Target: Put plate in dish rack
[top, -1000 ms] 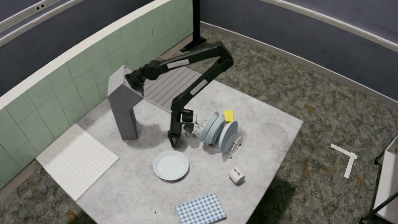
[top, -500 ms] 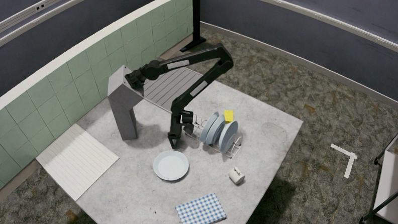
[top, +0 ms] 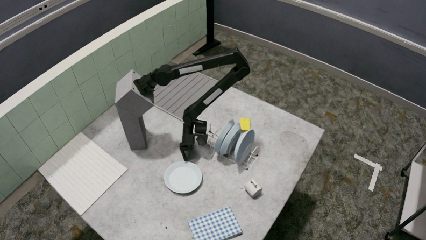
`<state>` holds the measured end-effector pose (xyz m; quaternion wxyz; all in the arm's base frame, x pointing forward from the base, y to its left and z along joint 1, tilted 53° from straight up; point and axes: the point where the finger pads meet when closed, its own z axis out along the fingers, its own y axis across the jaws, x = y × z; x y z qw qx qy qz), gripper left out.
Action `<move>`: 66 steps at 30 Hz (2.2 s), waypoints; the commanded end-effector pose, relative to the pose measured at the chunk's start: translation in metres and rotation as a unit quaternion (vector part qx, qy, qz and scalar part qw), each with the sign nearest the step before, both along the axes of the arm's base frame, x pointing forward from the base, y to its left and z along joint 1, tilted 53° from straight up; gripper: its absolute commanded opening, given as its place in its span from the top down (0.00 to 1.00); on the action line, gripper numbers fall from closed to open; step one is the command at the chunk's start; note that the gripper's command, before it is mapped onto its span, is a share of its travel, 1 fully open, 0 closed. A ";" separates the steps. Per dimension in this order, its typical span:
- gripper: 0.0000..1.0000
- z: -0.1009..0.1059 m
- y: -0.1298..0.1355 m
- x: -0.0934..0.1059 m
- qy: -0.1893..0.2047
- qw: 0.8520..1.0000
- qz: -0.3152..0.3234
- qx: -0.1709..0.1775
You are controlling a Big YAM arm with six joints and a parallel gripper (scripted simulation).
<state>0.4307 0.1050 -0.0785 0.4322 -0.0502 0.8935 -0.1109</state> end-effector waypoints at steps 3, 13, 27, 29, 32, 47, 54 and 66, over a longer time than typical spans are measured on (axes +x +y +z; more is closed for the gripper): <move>0.74 0.000 -0.011 0.000 -0.002 1.000 -0.008 -0.001; 0.74 -0.005 -0.010 0.010 -0.003 1.000 -0.007 -0.002; 0.74 -0.010 -0.011 0.013 -0.001 1.000 -0.007 -0.003; 0.74 -0.009 -0.011 0.016 -0.004 1.000 -0.007 -0.002; 0.74 -0.012 -0.011 0.016 -0.001 1.000 -0.007 -0.003; 0.74 -0.014 -0.012 0.019 -0.002 1.000 -0.008 -0.002; 0.74 -0.013 -0.012 0.020 -0.003 1.000 -0.008 -0.001; 0.74 -0.013 -0.012 0.020 -0.003 1.000 -0.008 -0.002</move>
